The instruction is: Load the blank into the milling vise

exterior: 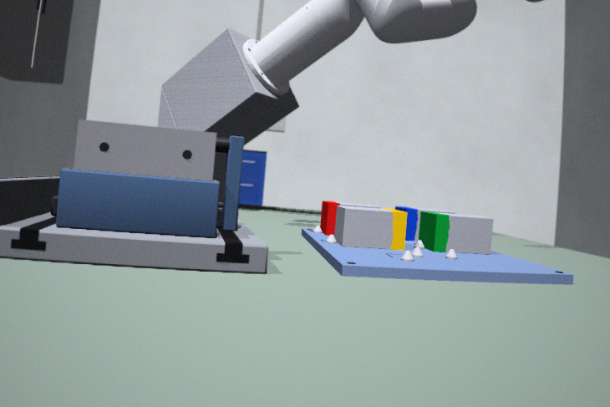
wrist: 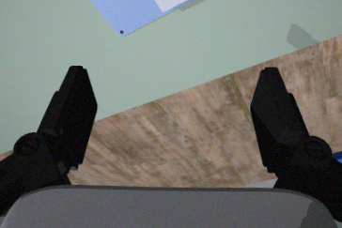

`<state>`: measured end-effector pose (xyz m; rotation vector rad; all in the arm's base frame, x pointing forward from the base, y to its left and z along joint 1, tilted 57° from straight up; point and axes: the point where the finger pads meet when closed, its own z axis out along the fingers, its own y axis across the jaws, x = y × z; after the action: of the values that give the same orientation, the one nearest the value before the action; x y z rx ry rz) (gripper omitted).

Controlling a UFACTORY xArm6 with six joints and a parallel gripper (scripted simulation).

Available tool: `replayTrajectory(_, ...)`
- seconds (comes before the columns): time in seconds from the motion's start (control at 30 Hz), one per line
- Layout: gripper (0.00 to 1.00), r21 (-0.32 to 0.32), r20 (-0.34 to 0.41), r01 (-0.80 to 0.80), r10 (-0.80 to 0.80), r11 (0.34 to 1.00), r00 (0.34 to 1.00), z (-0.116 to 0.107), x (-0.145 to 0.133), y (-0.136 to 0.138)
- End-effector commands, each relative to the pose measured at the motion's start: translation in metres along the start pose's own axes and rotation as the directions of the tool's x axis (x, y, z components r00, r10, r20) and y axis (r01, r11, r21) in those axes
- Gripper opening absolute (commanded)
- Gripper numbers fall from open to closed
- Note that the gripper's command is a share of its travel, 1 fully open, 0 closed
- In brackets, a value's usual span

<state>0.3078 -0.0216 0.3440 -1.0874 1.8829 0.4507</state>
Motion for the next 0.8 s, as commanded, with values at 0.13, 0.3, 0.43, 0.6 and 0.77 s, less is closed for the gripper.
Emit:
replayTrajectory(0.13, 1.00, 0.001, 0.000, 0.168, -0.168, 0.986, 0.986, -0.0005, -0.0003, -0.0005)
replayTrajectory(0.3, 1.00, 0.001, 0.000, 0.213, -0.213, 0.977, 0.977, -0.0005, -0.0003, -0.0005)
replayTrajectory(0.43, 1.00, 0.001, 0.000, 0.213, -0.213, 0.977, 0.977, -0.0005, -0.0003, -0.0005)
replayTrajectory(0.6, 1.00, 0.001, 0.000, 0.317, -0.317, 0.948, 0.948, -0.0005, -0.0003, -0.0005)
replayTrajectory(0.77, 1.00, 0.001, 0.000, 0.424, -0.424, 0.906, 0.906, -0.0006, -0.0003, -0.0005)
